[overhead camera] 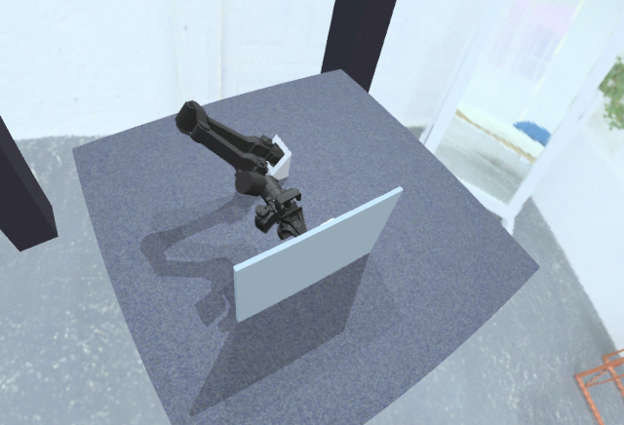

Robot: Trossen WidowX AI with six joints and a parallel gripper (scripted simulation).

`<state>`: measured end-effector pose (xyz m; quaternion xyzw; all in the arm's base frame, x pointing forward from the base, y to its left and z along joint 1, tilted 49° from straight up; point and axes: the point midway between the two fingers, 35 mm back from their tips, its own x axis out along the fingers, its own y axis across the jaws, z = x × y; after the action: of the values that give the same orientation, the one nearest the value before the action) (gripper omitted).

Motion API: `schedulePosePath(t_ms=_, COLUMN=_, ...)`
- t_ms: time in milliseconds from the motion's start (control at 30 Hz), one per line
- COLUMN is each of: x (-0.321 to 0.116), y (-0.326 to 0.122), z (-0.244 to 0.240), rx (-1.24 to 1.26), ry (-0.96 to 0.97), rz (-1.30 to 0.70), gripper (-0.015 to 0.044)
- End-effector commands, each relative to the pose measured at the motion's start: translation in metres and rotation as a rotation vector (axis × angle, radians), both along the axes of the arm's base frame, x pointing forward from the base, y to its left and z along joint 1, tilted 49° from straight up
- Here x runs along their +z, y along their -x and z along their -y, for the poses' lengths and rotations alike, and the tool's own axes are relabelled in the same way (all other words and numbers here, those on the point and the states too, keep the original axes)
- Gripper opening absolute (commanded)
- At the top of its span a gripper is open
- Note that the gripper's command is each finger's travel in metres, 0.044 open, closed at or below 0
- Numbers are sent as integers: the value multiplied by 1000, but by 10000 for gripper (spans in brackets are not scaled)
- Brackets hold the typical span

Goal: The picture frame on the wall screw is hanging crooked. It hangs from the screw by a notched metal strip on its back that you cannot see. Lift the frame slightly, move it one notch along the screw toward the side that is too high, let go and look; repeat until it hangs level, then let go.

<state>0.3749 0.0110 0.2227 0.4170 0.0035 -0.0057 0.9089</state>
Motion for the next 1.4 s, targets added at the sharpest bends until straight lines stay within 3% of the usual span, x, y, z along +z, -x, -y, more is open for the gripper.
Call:
schedulePosePath(t_ms=0, x=5, y=0, z=-3, rx=9, ry=0, rz=14, gripper=0)
schedulePosePath(t_ms=1367, x=2, y=0, z=-3, rx=9, ry=0, rz=14, gripper=0)
